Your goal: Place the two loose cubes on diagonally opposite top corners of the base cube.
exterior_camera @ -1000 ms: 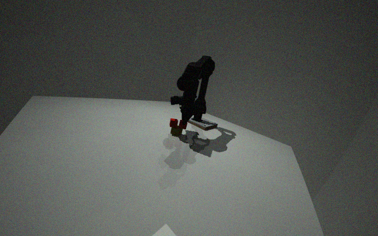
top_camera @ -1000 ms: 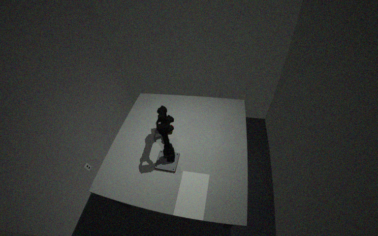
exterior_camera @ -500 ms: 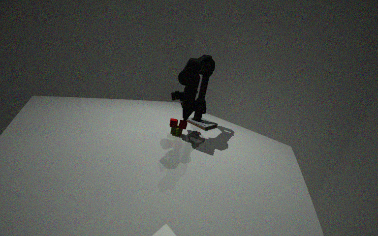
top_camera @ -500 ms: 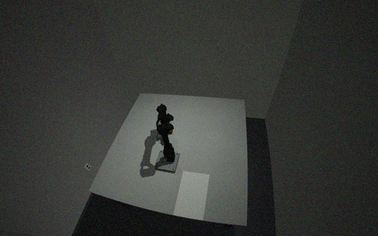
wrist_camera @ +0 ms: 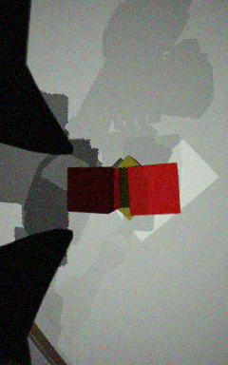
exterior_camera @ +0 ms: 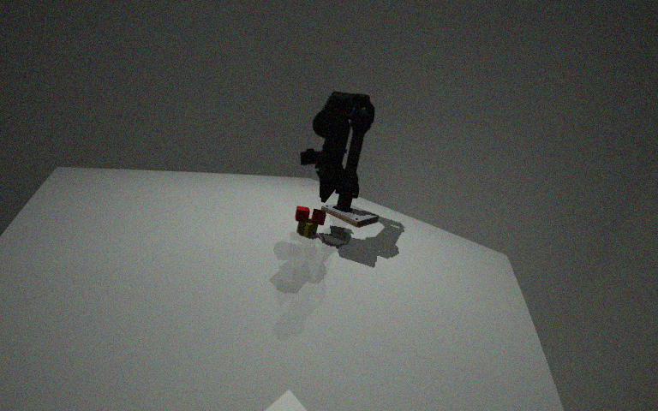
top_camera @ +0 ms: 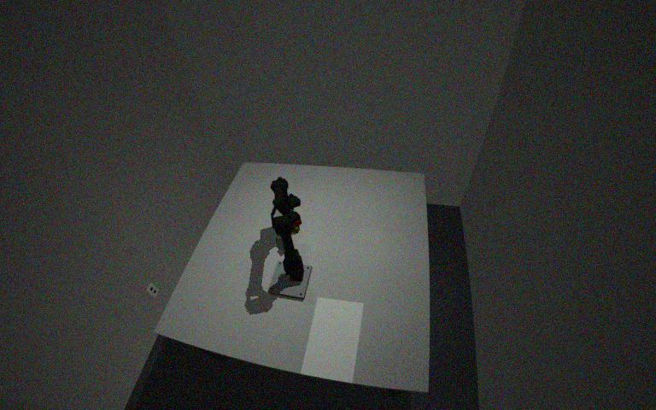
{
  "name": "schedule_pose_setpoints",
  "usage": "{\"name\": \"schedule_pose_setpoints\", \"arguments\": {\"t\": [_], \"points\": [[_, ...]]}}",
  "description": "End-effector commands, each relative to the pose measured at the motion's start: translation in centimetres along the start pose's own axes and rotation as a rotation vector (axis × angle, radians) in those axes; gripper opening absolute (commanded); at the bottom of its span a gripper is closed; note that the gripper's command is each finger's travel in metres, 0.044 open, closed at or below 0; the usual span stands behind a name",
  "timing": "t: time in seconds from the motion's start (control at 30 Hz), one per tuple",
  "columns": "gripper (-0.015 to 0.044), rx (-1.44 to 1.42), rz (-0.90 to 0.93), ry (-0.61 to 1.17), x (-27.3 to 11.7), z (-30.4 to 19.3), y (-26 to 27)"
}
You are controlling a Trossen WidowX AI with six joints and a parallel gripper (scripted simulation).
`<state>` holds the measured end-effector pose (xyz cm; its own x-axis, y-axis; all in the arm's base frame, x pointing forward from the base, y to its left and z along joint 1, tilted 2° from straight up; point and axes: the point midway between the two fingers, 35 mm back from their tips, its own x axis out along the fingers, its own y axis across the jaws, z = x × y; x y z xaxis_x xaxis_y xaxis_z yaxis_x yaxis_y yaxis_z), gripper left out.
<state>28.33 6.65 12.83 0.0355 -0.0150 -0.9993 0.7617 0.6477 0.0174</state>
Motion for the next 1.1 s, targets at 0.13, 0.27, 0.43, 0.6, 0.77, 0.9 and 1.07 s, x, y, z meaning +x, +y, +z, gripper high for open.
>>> {"name": "schedule_pose_setpoints", "arguments": {"t": [0.13, 0.27, 0.43, 0.6, 0.77, 0.9, 1.07], "points": [[0.0205, 0.004, 0.0, 0.0, -1.4, 0.0, 0.0], [0.0205, 0.004, 0.0, 0.0, -1.8, 0.0, 0.0], [0.0284, -0.001, 0.002, 0.0, -1.7, -0.2, 0.2], [0.04, -0.001, 0.004, 0.004, -1.9, -5.6, 3.7], [0.04, 0.0, 0.005, 0.007, -2.0, -9.2, 5.2], [0.04, 0.0, 0.005, 0.007, -2.0, -9.2, 5.2], [0.04, 0.0, 0.005, 0.007, -2.0, -9.2, 5.2]]}}
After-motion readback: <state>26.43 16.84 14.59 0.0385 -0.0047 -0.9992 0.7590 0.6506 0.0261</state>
